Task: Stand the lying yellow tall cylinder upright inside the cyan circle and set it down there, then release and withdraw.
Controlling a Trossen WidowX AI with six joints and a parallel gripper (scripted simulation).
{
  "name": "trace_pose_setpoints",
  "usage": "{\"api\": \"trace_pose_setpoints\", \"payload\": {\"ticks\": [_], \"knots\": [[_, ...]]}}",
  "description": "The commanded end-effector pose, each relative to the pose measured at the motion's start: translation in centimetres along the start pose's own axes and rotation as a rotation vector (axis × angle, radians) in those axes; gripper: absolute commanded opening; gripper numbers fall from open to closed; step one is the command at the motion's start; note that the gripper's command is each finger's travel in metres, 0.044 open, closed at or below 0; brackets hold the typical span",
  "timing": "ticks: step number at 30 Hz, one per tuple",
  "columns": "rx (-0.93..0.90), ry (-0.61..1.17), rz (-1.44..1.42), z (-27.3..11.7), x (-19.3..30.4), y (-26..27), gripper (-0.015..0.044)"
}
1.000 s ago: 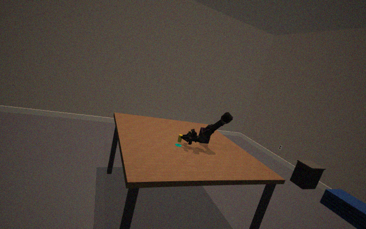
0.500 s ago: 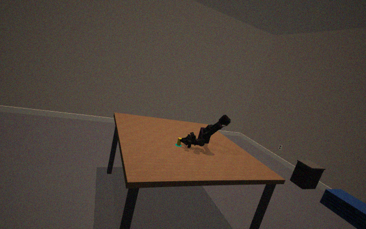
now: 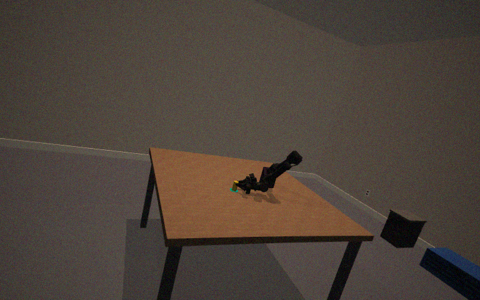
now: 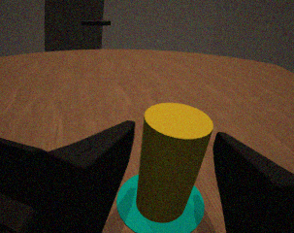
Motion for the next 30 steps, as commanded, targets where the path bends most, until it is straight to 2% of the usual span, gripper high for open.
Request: {"api": "trace_pose_setpoints", "payload": {"ticks": [1, 5, 6, 11, 30], "knots": [[0.001, -0.004, 0.004, 0.0, 0.0, 0.0, 0.0289], [0.001, -0.004, 0.004, 0.0, 0.0, 0.0, 0.0394], [0.001, -0.004, 0.004, 0.0, 0.0, 0.0, 0.04], [0.002, -0.004, 0.004, 0.0, -0.3, 0.1, 0.04], [0.003, -0.015, 0.005, -1.0, -8.8, 0.1, 0.04]]}}
Point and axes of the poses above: the point midway between the two fingers, 35 mm back from their tips, its own z axis out along the fingers, its own y axis across the jaws, x = y × z, the point moved 10 cm from there along -z, back along the fingers
